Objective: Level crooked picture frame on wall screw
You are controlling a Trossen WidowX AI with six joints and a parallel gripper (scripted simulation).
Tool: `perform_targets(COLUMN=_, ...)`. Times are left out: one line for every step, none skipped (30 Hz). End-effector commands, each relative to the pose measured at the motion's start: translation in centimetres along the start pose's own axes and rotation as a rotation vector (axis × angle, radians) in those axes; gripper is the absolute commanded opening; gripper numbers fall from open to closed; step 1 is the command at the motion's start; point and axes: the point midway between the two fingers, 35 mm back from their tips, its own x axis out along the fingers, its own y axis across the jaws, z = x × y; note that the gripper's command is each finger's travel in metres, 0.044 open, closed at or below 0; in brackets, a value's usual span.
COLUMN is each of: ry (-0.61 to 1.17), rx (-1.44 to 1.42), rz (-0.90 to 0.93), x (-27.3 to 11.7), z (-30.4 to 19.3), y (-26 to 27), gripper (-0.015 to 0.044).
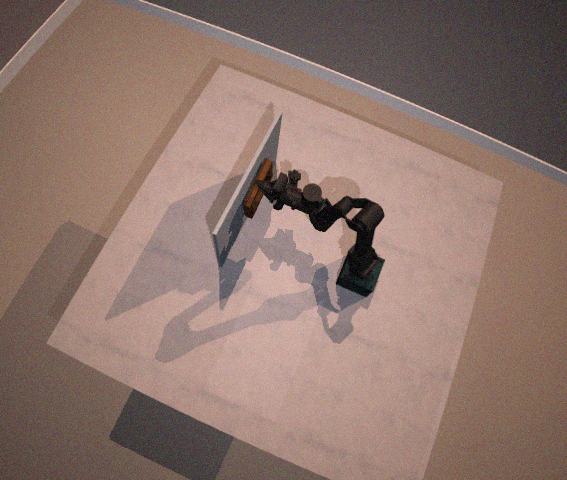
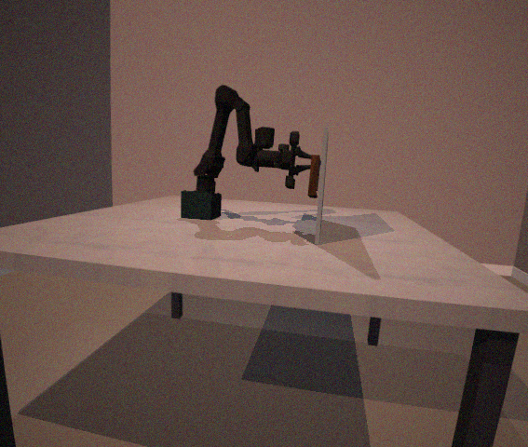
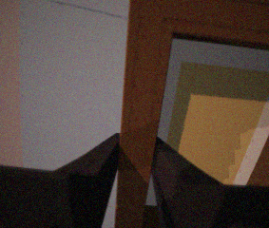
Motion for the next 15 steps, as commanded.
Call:
perform_targets(ry=-0.004, rx=-0.013, rz=0.018, x=0.01, z=0.08, y=0.68, gripper=0.0)
perform_targets(ry=-0.004, rx=-0.013, rz=0.018, x=0.01, z=0.08, y=0.69, gripper=0.0)
perform_targets(ry=-0.004, rx=-0.013, rz=0.018, x=0.01, z=0.08, y=0.7, gripper=0.0)
perform_targets(ry=-0.004, rx=-0.013, rz=0.018, x=0.01, z=0.08, y=0.71, gripper=0.0)
perform_targets(ry=-0.004, rx=-0.013, rz=0.018, x=0.01, z=0.08, y=0.72, gripper=0.0)
perform_targets(ry=-0.004, rx=-0.013, rz=0.018, x=0.01, z=0.08, y=0.74, gripper=0.0)
perform_targets(ry=-0.004, rx=-0.013, rz=0.018, x=0.01, z=0.08, y=0.75, gripper=0.0)
perform_targets(ry=-0.004, rx=-0.013, rz=0.018, x=0.01, z=0.08, y=0.76, gripper=0.0)
perform_targets(ry=-0.004, rx=-0.013, rz=0.018, x=0.01, z=0.08, y=0.77, gripper=0.0)
perform_targets(ry=-0.004, rx=-0.013, rz=0.018, x=0.01, z=0.08, y=0.79, gripper=0.0)
perform_targets(ry=-0.004, rx=-0.013, rz=0.018, x=0.01, z=0.08, y=0.8, gripper=0.0)
perform_targets(ry=-0.004, rx=-0.013, rz=0.018, x=0.01, z=0.08, y=0.81, gripper=0.0)
perform_targets(ry=-0.004, rx=-0.013, rz=0.018, x=0.01, z=0.08, y=0.81, gripper=0.0)
perform_targets(ry=-0.004, rx=-0.013, rz=0.018, x=0.01, z=0.08, y=0.81, gripper=0.0)
perform_targets(ry=-0.004, rx=-0.013, rz=0.018, x=0.01, z=0.08, y=0.81, gripper=0.0)
